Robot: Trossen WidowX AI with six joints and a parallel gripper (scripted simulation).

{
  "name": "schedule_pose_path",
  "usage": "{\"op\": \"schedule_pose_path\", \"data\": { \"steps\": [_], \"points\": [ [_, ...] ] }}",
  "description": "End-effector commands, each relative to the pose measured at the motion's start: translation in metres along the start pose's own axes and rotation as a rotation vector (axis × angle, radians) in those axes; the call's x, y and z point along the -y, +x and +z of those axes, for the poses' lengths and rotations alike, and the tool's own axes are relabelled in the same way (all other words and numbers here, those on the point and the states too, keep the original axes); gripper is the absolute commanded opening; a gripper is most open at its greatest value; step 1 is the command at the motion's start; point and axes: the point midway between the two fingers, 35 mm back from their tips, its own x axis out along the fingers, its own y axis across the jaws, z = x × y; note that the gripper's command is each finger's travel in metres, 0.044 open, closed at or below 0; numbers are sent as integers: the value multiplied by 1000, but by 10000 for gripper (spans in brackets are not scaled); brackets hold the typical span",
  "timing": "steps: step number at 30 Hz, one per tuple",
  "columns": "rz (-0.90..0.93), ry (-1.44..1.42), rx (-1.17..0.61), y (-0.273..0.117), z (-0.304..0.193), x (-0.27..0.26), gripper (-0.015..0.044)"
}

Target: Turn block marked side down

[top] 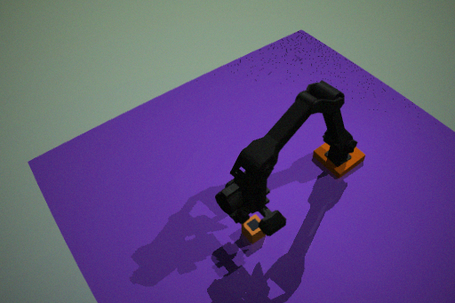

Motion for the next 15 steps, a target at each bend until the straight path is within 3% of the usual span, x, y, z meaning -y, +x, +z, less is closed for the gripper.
{"op": "schedule_pose_path", "data": {
  "steps": [1,15],
  "points": [
    [-5,2,-2,6,0,1,440],
    [-5,2,-2,29,1,1,440]
  ]
}}
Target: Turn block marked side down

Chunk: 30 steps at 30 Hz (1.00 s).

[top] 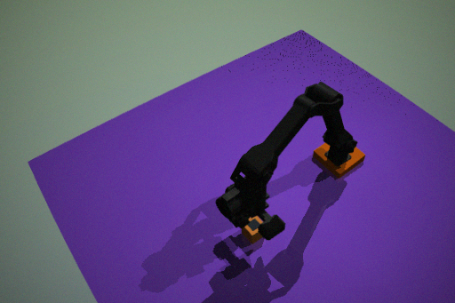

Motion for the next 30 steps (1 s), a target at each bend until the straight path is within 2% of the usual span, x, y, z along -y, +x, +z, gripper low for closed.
{"op": "schedule_pose_path", "data": {
  "steps": [1,9,17,30],
  "points": [
    [-6,2,-7,10,-1,1,440],
    [-6,2,-7,20,-1,1,440],
    [-6,2,-7,20,-1,1,230],
    [-6,2,-7,20,-1,1,143]
  ]
}}
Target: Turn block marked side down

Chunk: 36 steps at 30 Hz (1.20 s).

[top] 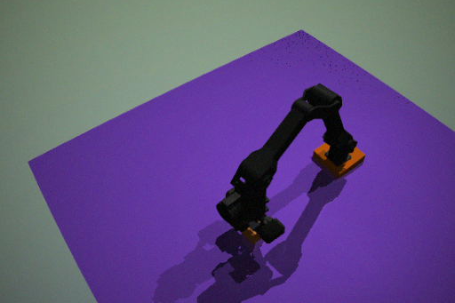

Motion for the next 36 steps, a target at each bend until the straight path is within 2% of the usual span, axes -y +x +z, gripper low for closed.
{"op": "schedule_pose_path", "data": {
  "steps": [1,6,10,13,19,36],
  "points": [
    [-1,3,0,1,0,0,137],
    [-1,3,0,1,0,0,103],
    [-1,3,0,-14,1,0,0],
    [-1,3,0,-28,0,0,0],
    [-1,2,9,-29,1,0,0],
    [-5,-2,252,-22,3,-1,0]
  ]
}}
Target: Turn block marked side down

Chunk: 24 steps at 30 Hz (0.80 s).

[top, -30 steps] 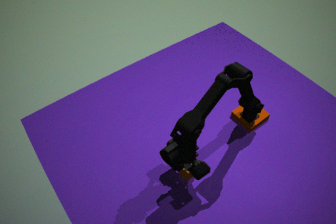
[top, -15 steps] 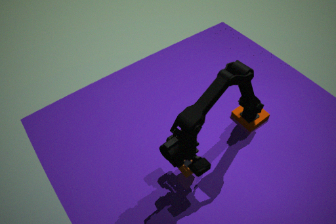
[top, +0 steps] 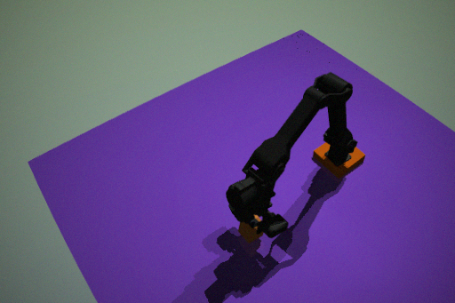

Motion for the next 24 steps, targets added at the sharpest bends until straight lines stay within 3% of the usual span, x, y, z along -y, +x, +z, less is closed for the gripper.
{"op": "schedule_pose_path", "data": {
  "steps": [1,18,24],
  "points": [
    [-4,3,70,-3,2,0,0],
    [-1,7,312,-5,-5,1,0],
    [-1,8,321,-5,-5,1,0]
  ]
}}
